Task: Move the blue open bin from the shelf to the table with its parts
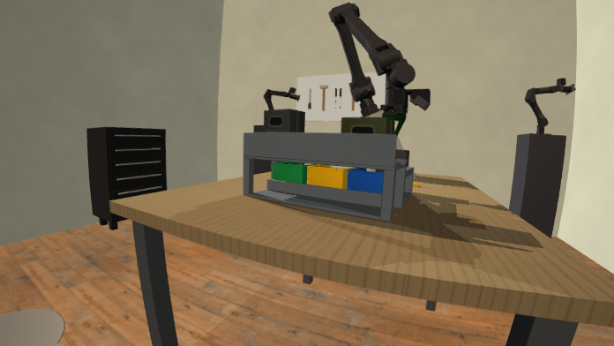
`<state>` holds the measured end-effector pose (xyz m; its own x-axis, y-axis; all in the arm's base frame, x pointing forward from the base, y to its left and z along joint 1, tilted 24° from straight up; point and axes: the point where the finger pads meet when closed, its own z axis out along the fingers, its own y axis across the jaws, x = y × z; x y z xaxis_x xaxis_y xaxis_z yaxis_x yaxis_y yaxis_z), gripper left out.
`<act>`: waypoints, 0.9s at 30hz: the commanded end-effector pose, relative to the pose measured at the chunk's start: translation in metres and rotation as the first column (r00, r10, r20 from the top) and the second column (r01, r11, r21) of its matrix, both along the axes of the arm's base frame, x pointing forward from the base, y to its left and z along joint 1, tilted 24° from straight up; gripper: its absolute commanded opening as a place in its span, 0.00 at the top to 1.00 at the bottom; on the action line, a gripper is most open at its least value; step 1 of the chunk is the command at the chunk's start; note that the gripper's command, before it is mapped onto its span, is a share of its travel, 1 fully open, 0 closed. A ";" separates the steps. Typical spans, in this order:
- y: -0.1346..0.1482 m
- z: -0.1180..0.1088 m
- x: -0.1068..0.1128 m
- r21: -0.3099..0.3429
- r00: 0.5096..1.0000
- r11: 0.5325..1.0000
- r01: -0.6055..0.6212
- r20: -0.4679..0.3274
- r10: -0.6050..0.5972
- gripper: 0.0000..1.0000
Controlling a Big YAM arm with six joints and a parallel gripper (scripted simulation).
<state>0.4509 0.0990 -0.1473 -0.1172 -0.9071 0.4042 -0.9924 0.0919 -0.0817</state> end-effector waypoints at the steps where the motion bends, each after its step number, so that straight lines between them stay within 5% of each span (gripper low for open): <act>1: 0.016 -0.001 0.015 0.010 1.000 1.000 -0.005 0.021 0.005 1.00; 19: 0.016 -0.001 0.014 0.009 1.000 1.000 -0.006 0.018 0.006 1.00; 21: 0.024 0.023 0.024 0.024 0.998 1.000 -0.008 0.055 0.007 1.00; 27: 0.032 0.043 0.022 0.025 0.998 1.000 -0.008 0.057 0.007 1.00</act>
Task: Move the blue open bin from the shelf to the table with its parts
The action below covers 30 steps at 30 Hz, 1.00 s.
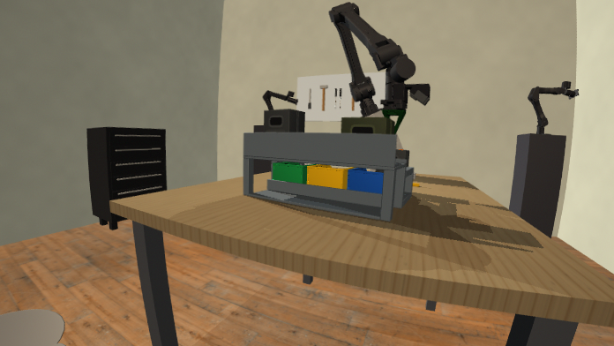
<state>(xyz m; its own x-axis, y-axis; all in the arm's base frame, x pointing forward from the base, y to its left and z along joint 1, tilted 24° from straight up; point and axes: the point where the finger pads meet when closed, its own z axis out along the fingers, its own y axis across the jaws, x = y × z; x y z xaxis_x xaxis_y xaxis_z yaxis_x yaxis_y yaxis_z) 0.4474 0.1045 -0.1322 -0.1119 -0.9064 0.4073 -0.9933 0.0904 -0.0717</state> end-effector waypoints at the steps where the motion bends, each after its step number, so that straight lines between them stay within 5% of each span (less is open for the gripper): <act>1: 0.027 0.030 0.025 0.027 0.998 1.000 -0.007 0.067 0.005 1.00; 2: 0.027 0.031 0.025 0.027 0.998 1.000 -0.007 0.068 0.005 1.00; 3: 0.025 0.020 0.020 0.018 0.999 1.000 -0.007 0.047 0.006 0.00; 30: 0.013 0.011 0.019 0.012 0.999 1.000 0.015 0.032 -0.016 0.00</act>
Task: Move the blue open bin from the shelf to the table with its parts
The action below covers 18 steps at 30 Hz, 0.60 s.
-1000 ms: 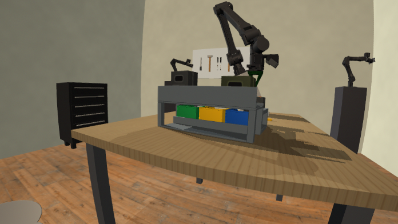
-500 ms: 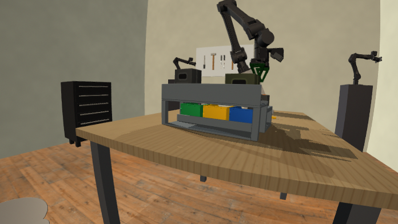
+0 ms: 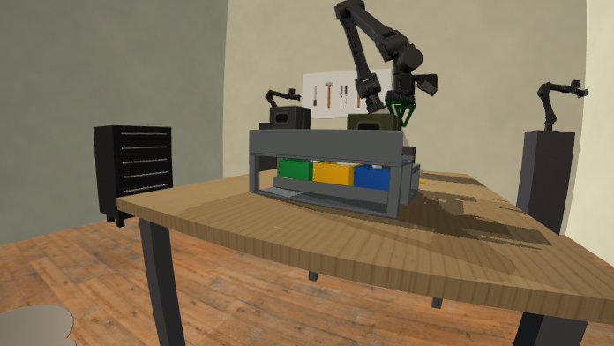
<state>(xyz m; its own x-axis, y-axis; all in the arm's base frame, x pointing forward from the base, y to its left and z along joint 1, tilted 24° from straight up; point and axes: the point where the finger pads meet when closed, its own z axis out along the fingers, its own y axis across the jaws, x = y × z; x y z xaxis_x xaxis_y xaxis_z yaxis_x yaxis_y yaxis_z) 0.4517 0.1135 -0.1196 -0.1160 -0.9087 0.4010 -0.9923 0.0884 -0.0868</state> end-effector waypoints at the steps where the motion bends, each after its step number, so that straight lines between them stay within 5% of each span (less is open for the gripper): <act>1: 0.004 -0.001 0.014 0.007 1.000 1.000 0.018 0.017 -0.018 0.00; 18: -0.001 -0.005 0.018 0.013 0.999 1.000 0.025 0.029 -0.026 0.00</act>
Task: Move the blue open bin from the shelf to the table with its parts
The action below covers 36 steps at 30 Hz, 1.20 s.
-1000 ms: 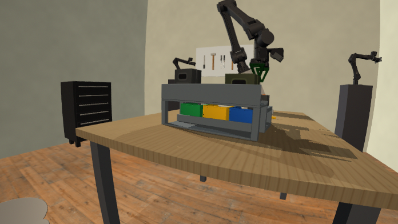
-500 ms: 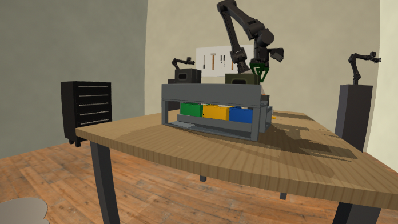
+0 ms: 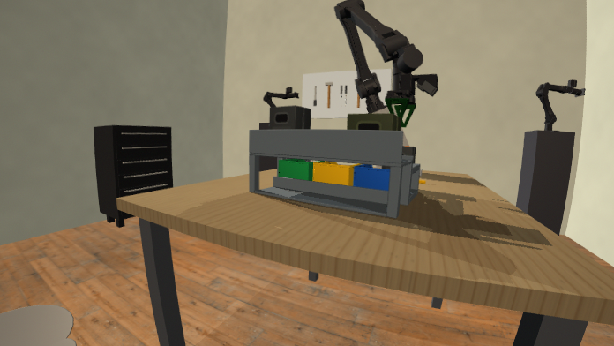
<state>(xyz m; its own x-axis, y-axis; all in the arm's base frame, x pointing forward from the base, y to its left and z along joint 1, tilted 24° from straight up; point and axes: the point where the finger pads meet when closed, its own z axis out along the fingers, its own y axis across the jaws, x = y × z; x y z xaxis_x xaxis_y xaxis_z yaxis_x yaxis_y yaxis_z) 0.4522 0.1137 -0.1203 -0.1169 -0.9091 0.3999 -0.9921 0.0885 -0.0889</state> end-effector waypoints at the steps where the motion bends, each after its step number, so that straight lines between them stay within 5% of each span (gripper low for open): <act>1: -0.001 -0.004 0.017 0.012 0.999 1.000 0.025 0.027 -0.026 0.00; 36: -0.024 -0.045 0.001 -0.006 1.000 1.000 0.008 -0.013 -0.008 0.00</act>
